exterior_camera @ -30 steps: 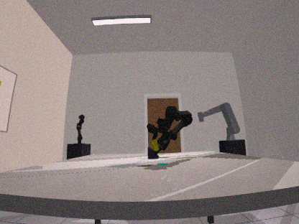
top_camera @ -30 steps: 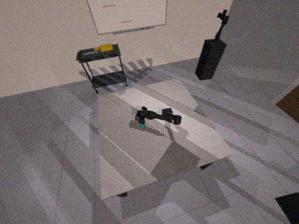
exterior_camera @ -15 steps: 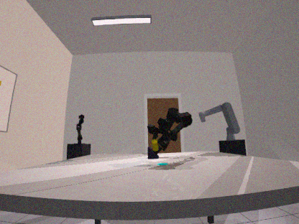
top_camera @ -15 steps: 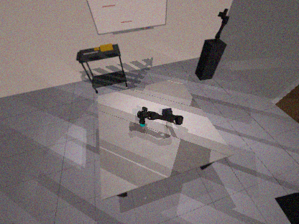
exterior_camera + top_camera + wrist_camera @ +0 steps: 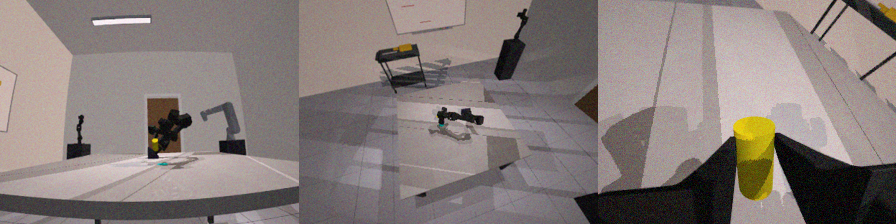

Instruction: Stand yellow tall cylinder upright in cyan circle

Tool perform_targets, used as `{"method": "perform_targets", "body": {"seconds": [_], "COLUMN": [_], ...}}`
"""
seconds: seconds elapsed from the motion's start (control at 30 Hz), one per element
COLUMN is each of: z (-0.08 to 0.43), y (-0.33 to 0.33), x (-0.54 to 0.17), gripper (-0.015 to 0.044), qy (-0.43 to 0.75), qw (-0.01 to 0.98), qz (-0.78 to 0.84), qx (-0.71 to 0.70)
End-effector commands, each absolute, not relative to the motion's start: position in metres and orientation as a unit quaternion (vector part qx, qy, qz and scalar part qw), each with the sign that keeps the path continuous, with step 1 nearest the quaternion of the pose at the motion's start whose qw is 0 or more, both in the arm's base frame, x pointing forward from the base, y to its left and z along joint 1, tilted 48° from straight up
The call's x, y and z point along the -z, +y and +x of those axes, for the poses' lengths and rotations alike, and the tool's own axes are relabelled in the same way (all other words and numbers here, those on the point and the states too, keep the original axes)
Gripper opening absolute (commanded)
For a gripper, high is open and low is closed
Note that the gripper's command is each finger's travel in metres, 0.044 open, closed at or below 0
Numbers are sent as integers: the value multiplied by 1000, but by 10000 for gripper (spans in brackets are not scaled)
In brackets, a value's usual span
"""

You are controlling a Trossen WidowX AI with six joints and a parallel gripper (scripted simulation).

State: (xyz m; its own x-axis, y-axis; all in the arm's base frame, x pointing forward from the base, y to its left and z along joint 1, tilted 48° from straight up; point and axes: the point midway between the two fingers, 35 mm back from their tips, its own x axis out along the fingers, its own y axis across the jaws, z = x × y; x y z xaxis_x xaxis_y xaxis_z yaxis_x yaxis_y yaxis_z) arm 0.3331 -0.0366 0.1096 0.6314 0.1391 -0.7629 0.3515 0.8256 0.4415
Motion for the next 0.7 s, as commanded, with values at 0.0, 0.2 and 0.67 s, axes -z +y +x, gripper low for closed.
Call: {"method": "perform_targets", "body": {"seconds": [0.0,0.2,0.67], "z": [332,332,330], "y": [-37,-37,-36], "x": [-110,-111,-115], "gripper": [105,105,105], "qy": [411,393,347], "qw": [861,867,881], "qz": [293,296,308], "qx": [70,76,89]}}
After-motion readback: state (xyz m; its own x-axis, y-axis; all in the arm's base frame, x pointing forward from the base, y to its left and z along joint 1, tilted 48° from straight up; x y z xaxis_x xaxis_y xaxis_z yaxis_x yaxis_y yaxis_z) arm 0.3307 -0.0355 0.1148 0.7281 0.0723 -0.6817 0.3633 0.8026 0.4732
